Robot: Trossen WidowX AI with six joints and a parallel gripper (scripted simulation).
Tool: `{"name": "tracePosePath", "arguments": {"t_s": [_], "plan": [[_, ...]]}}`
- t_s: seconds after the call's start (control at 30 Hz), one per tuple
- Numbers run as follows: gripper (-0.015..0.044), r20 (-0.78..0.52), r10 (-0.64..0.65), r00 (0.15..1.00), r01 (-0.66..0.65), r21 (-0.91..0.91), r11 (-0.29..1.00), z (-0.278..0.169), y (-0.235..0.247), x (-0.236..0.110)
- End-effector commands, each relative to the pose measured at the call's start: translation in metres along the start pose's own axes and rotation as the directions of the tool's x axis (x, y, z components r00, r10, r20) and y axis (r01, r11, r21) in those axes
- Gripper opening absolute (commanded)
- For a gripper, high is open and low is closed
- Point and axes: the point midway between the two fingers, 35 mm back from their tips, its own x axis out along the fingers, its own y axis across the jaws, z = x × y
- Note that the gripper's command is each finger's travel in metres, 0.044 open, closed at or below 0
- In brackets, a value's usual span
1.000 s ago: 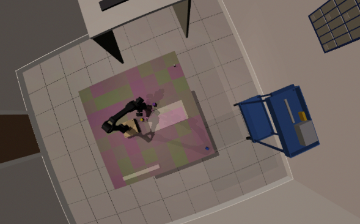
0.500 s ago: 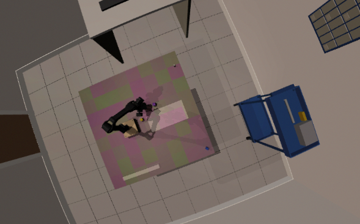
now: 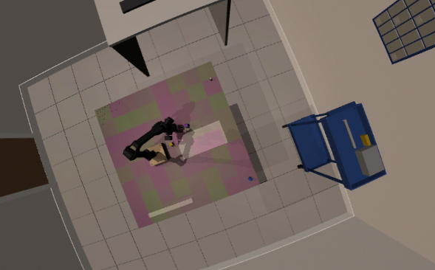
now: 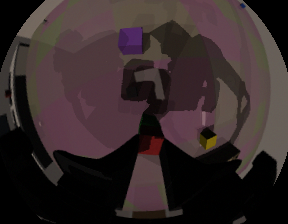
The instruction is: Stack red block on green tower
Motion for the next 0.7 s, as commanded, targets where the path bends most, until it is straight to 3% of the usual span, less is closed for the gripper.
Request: {"name": "tracePosePath", "arguments": {"t_s": [0.0,0.43,0.67], "plan": [[0.0105,0.000,0.000,1.000,0.000,0.000,1.000,-0.0001,-0.0002,0.0004],[0.0440,0.000,0.000,1.000,0.000,0.000,1.000,-0.0001,-0.0002,0.0004],[0.0440,0.000,0.000,1.000,0.000,0.000,1.000,-0.0001,-0.0002,0.0004]]}}
